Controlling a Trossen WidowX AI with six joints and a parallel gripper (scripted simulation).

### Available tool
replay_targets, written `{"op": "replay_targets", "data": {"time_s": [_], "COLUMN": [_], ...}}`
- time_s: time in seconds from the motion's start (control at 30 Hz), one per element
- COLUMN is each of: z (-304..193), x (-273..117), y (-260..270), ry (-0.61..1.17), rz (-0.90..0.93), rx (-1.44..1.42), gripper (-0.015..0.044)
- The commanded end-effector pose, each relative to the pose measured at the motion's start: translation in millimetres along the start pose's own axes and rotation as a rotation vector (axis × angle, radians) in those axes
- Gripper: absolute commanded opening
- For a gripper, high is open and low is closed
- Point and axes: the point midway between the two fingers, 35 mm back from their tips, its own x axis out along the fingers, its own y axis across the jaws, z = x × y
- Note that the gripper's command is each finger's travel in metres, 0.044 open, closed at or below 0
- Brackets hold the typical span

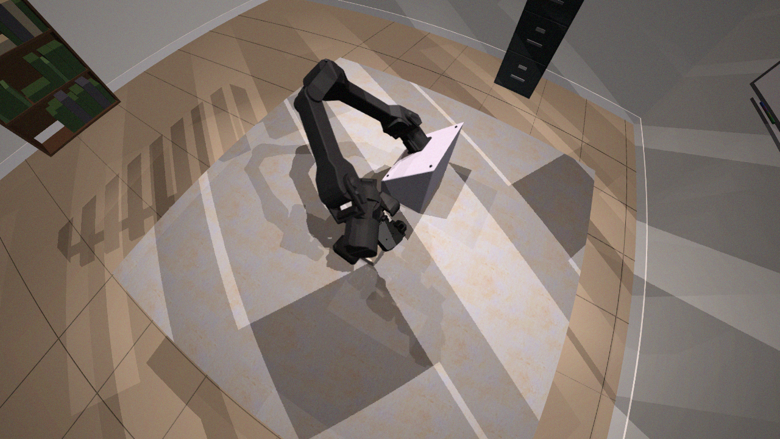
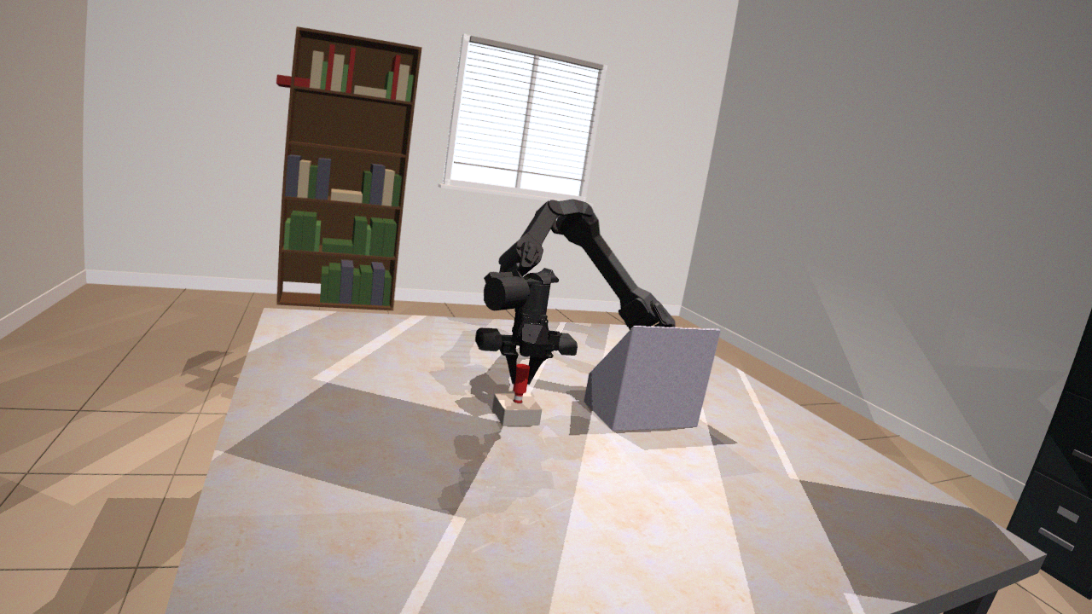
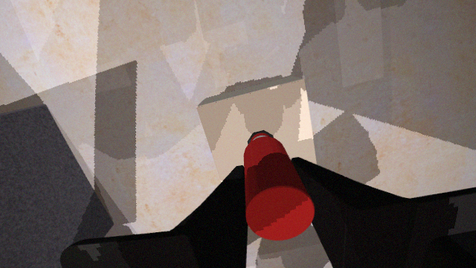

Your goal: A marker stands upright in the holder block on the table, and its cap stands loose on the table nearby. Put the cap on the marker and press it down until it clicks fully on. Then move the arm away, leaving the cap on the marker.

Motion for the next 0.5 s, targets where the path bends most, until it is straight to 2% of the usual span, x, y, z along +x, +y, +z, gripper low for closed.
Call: {"op": "replay_targets", "data": {"time_s": [0.0,0.1,0.47], "z": [-0.4,-0.4,0.0], "x": [1.0,1.0,0.4], "y": [0.0,0.0,0.4], "ry": [0.005,0.005,0.000], "rz": [-0.003,-0.003,0.001], "rx": [-0.004,-0.004,-0.001], "gripper": [0.0000,0.0000,0.0289]}}
